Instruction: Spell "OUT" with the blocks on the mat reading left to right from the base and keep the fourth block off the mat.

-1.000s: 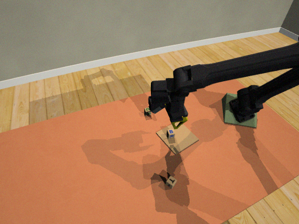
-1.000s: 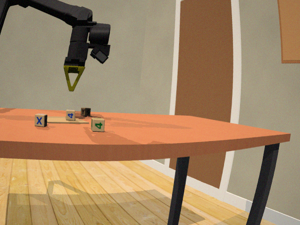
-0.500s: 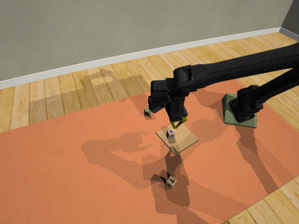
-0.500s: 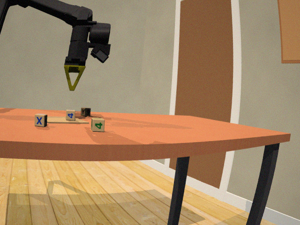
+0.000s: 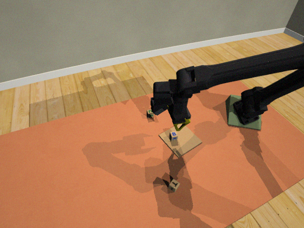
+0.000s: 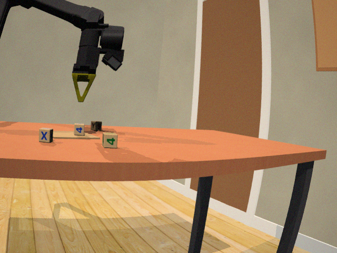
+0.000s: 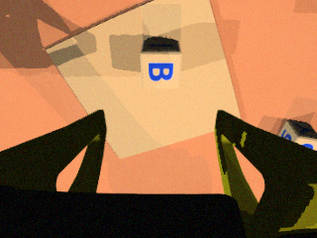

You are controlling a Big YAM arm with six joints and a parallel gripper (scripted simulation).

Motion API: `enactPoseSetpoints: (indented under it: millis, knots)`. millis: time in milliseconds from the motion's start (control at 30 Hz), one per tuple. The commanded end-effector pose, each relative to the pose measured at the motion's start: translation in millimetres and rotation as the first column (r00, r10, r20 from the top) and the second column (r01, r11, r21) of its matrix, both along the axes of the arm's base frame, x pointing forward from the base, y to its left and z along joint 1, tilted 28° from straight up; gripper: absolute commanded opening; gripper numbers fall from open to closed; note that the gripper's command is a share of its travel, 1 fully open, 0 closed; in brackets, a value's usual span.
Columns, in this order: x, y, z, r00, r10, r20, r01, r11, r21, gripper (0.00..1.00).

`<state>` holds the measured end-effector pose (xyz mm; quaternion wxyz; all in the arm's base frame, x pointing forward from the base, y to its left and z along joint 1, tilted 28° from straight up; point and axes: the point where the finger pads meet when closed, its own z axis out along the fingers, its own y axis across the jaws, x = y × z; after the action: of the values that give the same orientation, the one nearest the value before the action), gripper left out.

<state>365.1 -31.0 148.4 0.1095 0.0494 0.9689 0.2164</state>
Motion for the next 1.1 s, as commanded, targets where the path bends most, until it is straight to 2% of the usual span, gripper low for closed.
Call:
enactPoseSetpoints:
  millis: [0,200,433,1067]
  knots:
    - [16.1,-7.2,22.4,0.998,-0.012,0.061,0.013,1.000,-0.019,0.64]
    - [15.8,-5.8,18.9,0.998,-0.010,0.058,0.012,1.000,-0.018,0.64]
    - [6.4,3.1,-3.0,1.000,-0.002,0.009,0.002,1.000,-0.003,0.64]
    - [11.2,11.8,-21.5,1.000,-0.002,0.009,0.002,1.000,-0.003,0.64]
